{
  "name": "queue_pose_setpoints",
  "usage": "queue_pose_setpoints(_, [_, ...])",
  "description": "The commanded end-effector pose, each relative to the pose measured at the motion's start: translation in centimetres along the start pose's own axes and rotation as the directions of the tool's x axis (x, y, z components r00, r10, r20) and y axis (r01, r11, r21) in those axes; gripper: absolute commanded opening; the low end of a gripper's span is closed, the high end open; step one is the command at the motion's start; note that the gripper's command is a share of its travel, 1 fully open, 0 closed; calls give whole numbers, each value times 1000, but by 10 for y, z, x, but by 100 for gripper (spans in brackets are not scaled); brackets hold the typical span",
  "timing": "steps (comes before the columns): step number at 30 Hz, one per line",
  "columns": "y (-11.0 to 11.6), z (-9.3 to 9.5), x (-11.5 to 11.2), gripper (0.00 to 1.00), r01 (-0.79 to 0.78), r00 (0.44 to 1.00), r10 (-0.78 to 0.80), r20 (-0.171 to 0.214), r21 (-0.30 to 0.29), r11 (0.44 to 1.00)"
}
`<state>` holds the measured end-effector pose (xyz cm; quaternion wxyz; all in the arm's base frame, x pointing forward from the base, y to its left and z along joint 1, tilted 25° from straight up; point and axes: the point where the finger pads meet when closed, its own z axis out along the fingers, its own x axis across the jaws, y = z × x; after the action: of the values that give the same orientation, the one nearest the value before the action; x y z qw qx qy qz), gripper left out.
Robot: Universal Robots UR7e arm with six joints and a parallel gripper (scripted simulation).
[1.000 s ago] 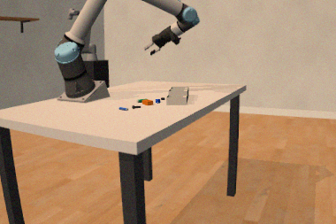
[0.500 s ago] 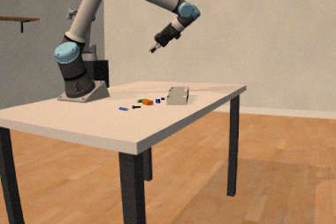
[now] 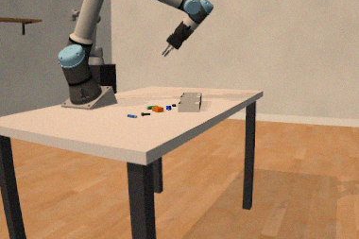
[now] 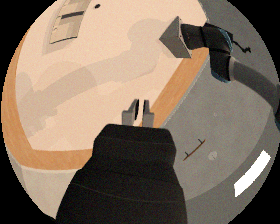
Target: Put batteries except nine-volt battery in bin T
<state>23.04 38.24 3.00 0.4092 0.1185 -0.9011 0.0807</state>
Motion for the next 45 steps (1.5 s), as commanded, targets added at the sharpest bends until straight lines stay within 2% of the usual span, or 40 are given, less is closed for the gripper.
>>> queue_pose_setpoints(1, [-17, -10, -1, 31, -70, 997, 70, 44, 2, 998])
queue_pose_setpoints(3, [-17, -10, -1, 31, -70, 997, 70, 44, 2, 998])
queue_pose_setpoints(5, [-31, -18, -1, 31, -157, 983, 157, 91, -5, 988])
queue_pose_setpoints(8, [-37, -21, -1, 31, -168, 981, 167, 97, -6, 986])
queue_pose_setpoints(10, [-52, -28, -1, 31, -253, 957, 253, 141, -19, 967])
queue_pose_setpoints(13, [-58, -31, -1, 31, -266, 953, 266, 148, -22, 964])
queue_pose_setpoints(15, [-73, -37, 0, 31, -348, 918, 350, 189, -43, 937])
queue_pose_setpoints(20, [-78, -40, 0, 31, -362, 911, 364, 196, -47, 931])
queue_pose_setpoints(22, [-93, -46, 1, 31, -439, 865, 444, 233, -75, 895])
queue_pose_setpoints(25, [-98, -49, 1, 31, -454, 855, 459, 239, -80, 887])
queue_pose_setpoints(28, [-119, -57, 3, 31, -540, 787, 551, 277, -122, 833])
queue_pose_setpoints(30, [-119, -57, 3, 31, -540, 787, 551, 277, -122, 833])
queue_pose_setpoints(33, [-139, -64, 5, 31, -619, 706, 638, 307, -170, 767])
queue_pose_setpoints(37, [-139, -64, 5, 31, -619, 706, 638, 307, -170, 767])
queue_pose_setpoints(40, [-160, -71, 8, 31, -688, 613, 718, 329, -225, 690])
queue_pose_setpoints(42, [-160, -71, 8, 31, -688, 613, 718, 329, -225, 690])
queue_pose_setpoints(45, [-180, -77, 12, 31, -745, 510, 789, 342, -284, 604])
